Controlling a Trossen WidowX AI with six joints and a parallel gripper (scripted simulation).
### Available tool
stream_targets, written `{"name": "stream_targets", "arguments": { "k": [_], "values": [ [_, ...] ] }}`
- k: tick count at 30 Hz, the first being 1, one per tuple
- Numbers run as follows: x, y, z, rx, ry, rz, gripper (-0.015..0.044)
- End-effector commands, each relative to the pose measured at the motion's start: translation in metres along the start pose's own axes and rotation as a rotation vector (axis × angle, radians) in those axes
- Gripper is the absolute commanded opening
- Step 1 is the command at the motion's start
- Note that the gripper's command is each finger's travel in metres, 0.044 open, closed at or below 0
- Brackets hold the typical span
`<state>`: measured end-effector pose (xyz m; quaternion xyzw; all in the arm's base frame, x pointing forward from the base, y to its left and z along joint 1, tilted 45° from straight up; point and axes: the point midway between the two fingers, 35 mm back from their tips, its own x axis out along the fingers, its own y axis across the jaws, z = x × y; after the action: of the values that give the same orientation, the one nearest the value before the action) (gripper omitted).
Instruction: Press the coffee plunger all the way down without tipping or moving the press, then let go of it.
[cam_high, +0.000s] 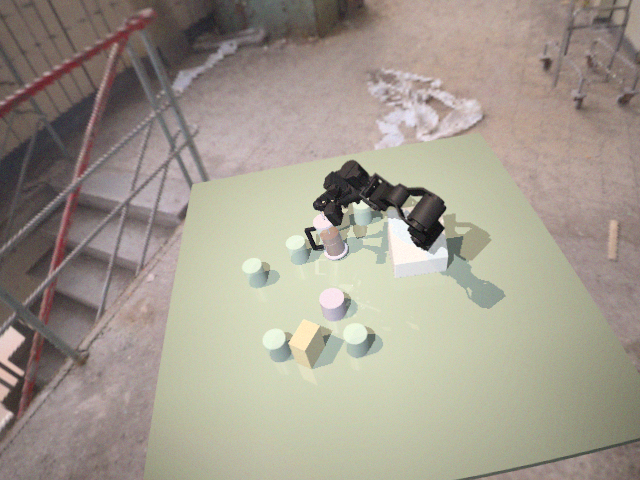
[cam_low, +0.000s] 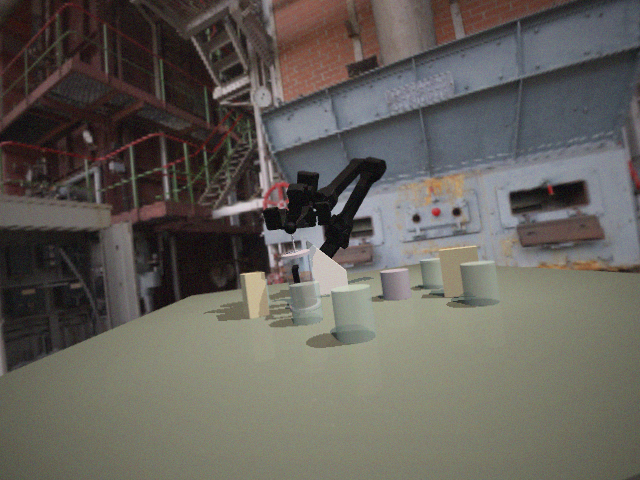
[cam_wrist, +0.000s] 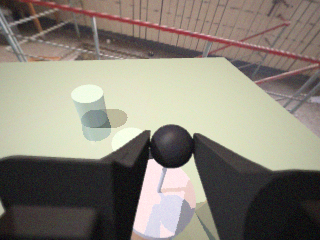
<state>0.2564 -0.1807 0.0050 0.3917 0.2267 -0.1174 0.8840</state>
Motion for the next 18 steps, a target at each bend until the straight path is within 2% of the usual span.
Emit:
{"name": "stream_targets", "arguments": {
  "k": [1,18],
  "values": [
    [0.006,0.002,-0.032,0.050,0.077,0.001,0.0126],
    [0.021,0.000,-0.028,0.050,0.075,0.004,0.0126]
  ]
}}
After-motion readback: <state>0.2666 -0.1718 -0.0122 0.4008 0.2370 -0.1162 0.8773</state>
